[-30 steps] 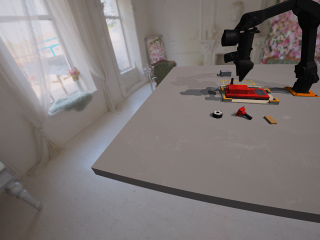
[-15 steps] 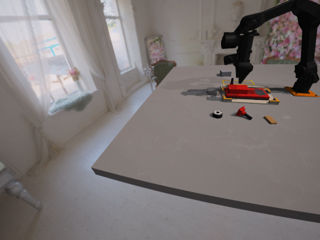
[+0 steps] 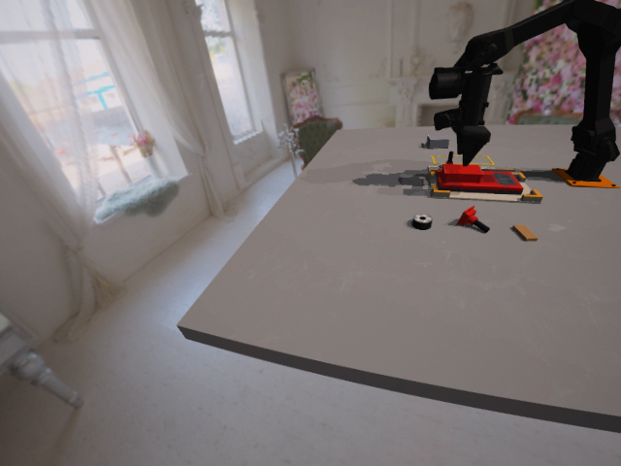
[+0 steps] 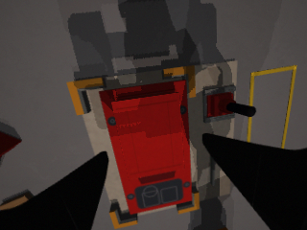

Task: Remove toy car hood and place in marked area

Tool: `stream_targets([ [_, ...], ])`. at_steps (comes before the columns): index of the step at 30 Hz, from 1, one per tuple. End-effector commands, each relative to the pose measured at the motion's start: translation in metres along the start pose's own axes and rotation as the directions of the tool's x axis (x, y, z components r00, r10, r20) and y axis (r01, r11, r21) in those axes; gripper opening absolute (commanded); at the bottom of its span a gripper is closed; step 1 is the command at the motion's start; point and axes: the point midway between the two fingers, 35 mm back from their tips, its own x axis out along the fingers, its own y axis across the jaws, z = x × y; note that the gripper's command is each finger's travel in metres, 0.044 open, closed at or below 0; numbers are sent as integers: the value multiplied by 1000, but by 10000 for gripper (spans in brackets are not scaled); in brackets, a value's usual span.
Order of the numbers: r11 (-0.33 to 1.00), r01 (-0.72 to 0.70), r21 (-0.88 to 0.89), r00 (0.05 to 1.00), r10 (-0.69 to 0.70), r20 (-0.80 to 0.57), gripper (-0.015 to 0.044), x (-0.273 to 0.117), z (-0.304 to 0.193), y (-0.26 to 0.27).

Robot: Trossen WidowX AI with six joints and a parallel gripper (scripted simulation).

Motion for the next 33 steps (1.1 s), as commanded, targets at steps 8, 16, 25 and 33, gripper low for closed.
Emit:
stream_targets([
  [8, 1000, -3, 0, 1000, 3, -7, 440, 9, -2, 1],
  [16, 1000, -3, 0, 1000, 3, -7, 440, 14, -3, 1],
  [25, 1000, -3, 0, 1000, 3, -7, 440, 20, -4, 2],
  [33, 1000, -3, 0, 1000, 3, -7, 440, 23, -4, 2],
])
